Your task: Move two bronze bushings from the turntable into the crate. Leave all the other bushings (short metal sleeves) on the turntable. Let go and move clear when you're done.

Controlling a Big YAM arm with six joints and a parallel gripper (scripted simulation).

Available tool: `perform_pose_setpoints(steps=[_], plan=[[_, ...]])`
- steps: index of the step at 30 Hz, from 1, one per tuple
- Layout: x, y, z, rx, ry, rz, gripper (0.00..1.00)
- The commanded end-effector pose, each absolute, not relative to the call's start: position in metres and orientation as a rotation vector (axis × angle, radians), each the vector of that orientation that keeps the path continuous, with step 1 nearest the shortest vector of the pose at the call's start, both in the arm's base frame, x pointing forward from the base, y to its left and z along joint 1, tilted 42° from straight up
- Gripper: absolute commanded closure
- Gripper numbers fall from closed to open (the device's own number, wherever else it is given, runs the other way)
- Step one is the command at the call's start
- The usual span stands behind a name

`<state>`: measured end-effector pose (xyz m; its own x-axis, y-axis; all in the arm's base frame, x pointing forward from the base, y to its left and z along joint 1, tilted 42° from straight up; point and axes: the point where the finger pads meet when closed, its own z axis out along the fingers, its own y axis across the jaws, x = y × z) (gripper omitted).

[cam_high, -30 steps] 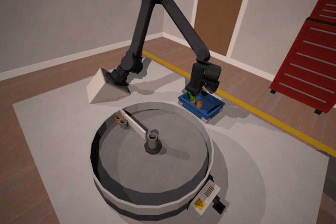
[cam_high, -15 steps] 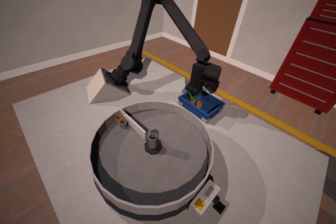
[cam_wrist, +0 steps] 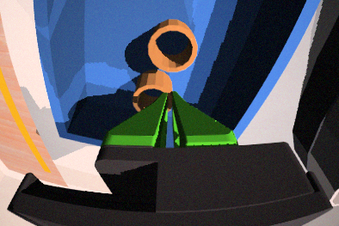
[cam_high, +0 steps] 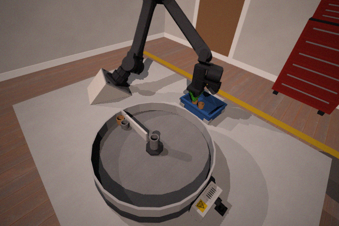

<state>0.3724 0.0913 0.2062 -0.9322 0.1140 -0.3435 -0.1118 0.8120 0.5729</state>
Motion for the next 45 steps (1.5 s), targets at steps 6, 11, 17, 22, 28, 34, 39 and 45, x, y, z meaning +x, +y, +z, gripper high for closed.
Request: perform_pose_setpoints(steps=[6,11,17,22,28,34,39,45], plan=[[0.3712,0.0929,0.2051,0.009,2.630,0.866,1.00],[0.3688,0.0932,0.2054,0.013,2.641,0.869,1.00],[0.3682,0.0933,0.2055,0.014,2.644,0.870,1.00],[0.3682,0.0933,0.2055,0.014,2.644,0.870,1.00],[0.3682,0.0933,0.2055,0.014,2.644,0.870,1.00],[0.3682,0.0933,0.2055,0.014,2.644,0.870,1.00],[0.3682,0.0933,0.2055,0.014,2.644,0.870,1.00],[0.3682,0.0933,0.2055,0.014,2.644,0.870,1.00]])
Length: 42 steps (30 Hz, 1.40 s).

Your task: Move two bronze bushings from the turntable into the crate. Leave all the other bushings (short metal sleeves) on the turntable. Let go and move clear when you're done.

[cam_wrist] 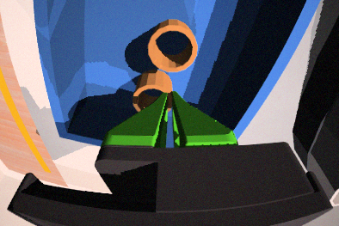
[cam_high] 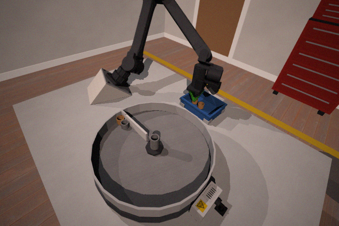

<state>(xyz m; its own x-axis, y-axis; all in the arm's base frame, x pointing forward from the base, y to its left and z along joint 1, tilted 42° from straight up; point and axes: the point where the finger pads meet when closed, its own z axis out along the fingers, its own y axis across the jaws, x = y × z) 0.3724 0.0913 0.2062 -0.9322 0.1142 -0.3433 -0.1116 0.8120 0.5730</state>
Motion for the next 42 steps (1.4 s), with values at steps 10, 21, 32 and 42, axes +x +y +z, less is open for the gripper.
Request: perform_pose_setpoints(steps=[10,21,32,42], plan=[[0.372,0.094,0.214,0.008,2.632,0.867,1.00],[0.376,0.094,0.220,0.000,2.619,0.863,1.00],[0.376,0.094,0.220,0.000,2.619,0.863,1.00],[0.376,0.094,0.220,0.000,2.619,0.863,1.00]])
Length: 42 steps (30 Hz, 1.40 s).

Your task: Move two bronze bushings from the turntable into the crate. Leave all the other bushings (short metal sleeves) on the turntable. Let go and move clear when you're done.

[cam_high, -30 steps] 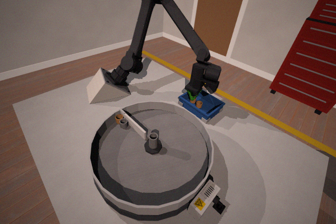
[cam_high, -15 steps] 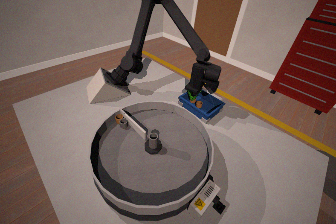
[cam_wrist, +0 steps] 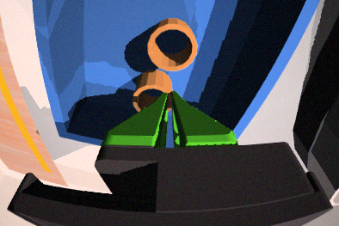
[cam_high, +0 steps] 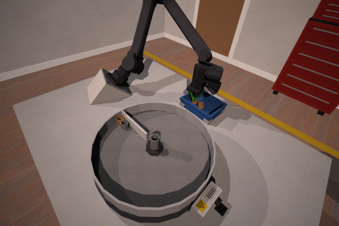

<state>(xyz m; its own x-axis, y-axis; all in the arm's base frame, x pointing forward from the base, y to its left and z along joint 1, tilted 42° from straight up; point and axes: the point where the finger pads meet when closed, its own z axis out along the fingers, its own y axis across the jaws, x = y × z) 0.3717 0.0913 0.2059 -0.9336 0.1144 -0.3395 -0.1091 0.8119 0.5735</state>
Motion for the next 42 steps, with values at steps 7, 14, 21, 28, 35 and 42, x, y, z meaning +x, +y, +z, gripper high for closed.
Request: perform_pose_setpoints(steps=[7,14,21,28,35,42], plan=[[0.3762,0.0936,0.2201,0.000,2.619,0.863,0.86],[0.3763,0.0934,0.2201,0.000,2.618,0.863,0.86],[0.3763,0.0934,0.2201,0.000,2.618,0.863,0.86],[0.3763,0.0934,0.2201,0.000,2.618,0.863,0.86],[0.3763,0.0934,0.2201,0.000,2.618,0.863,0.86],[0.3762,0.0930,0.2208,0.000,2.618,0.862,0.86]])
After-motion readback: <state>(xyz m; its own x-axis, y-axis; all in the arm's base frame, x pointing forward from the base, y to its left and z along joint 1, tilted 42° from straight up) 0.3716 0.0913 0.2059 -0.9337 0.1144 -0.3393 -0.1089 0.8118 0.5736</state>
